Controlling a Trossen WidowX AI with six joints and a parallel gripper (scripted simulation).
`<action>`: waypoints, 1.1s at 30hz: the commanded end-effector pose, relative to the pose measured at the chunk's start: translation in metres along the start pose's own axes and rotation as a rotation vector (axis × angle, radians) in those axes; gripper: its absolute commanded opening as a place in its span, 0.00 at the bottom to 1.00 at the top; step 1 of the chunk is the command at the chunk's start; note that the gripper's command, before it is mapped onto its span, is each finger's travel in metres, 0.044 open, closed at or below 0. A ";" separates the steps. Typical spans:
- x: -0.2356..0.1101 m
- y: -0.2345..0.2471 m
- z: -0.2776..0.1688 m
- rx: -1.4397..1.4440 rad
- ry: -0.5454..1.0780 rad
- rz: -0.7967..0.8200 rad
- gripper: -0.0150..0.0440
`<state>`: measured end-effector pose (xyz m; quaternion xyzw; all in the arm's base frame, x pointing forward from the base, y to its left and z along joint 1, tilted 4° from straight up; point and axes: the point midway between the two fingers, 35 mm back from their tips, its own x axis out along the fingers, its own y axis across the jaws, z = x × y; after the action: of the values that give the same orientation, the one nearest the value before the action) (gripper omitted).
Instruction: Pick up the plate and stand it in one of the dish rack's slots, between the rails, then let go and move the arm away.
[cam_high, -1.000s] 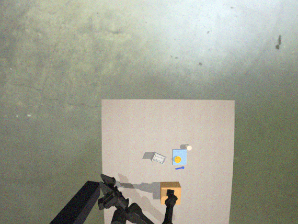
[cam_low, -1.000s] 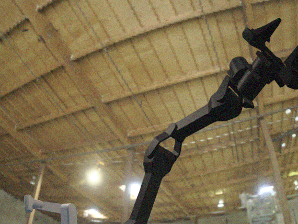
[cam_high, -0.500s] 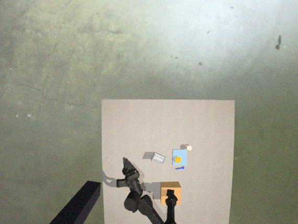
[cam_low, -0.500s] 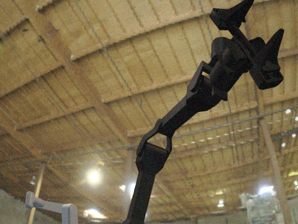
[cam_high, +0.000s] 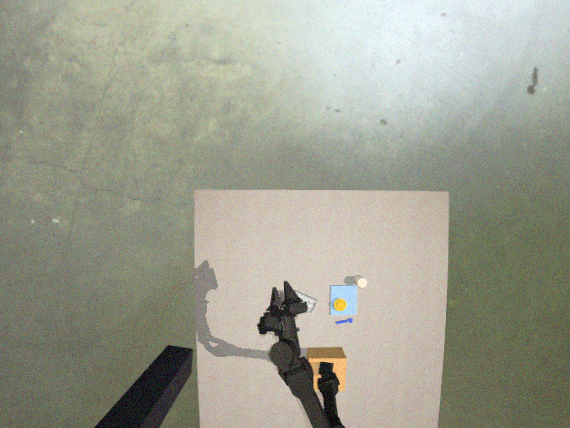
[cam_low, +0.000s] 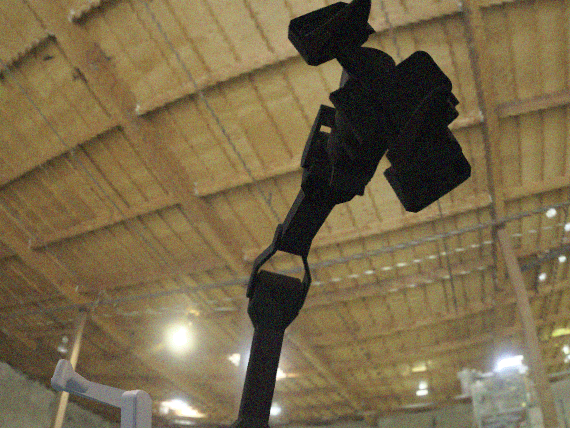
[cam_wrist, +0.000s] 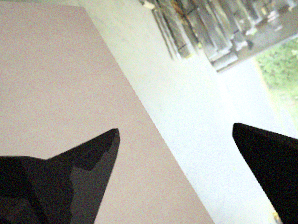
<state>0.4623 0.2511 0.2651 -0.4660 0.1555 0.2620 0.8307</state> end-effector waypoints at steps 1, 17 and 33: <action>0.003 0.002 -0.041 0.076 0.097 0.058 0.93; -0.017 0.010 -0.180 0.384 0.460 0.211 0.93; -0.076 0.032 -0.285 0.735 0.801 0.324 0.93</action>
<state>0.3960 0.0168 0.1426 -0.2178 0.5713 0.1351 0.7797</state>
